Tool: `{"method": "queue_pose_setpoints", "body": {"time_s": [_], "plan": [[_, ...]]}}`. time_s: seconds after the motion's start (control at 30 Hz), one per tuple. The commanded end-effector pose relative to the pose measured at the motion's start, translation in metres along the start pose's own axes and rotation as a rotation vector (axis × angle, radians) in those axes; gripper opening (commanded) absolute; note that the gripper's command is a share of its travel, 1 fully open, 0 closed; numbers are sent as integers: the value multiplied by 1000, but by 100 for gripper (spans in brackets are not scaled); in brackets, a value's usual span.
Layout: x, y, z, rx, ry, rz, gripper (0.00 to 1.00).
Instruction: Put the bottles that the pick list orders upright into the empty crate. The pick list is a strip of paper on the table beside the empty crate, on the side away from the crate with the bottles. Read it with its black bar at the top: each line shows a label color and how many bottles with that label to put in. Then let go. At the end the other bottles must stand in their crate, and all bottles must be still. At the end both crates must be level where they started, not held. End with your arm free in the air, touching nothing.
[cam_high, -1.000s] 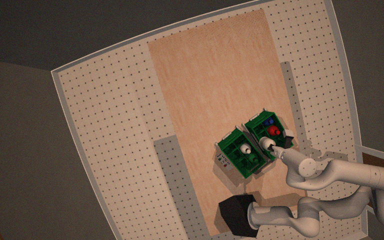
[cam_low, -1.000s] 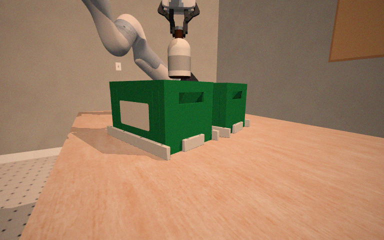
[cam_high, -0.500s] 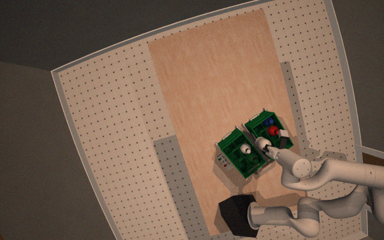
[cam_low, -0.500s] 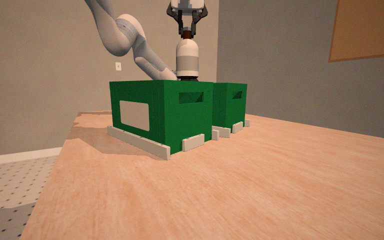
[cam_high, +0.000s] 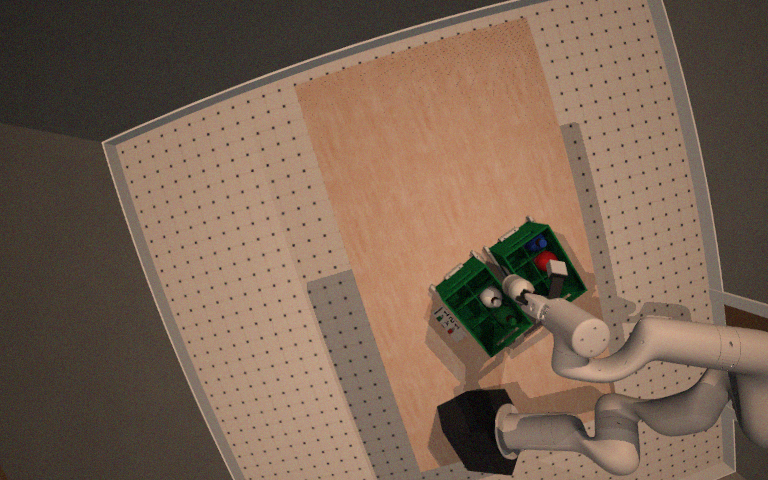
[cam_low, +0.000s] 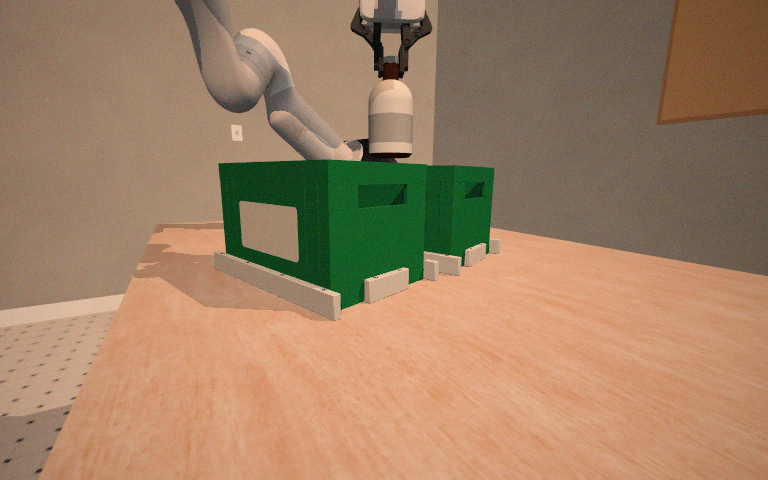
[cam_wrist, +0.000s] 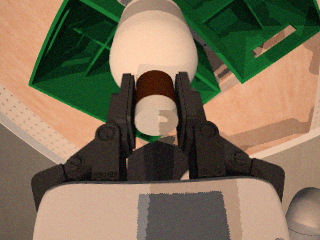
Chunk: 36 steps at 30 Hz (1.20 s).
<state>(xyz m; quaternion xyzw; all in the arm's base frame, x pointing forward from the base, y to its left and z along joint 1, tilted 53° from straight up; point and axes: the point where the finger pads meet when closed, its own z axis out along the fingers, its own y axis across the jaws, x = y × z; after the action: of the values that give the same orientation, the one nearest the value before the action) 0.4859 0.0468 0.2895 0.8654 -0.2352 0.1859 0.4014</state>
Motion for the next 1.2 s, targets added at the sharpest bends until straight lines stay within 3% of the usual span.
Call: {"method": "queue_pose_setpoints", "body": {"time_s": [0.0,1.17], "plan": [[-1,-8,-1,1,1,1,0],[-15,-68,-1,1,1,1,0]]}}
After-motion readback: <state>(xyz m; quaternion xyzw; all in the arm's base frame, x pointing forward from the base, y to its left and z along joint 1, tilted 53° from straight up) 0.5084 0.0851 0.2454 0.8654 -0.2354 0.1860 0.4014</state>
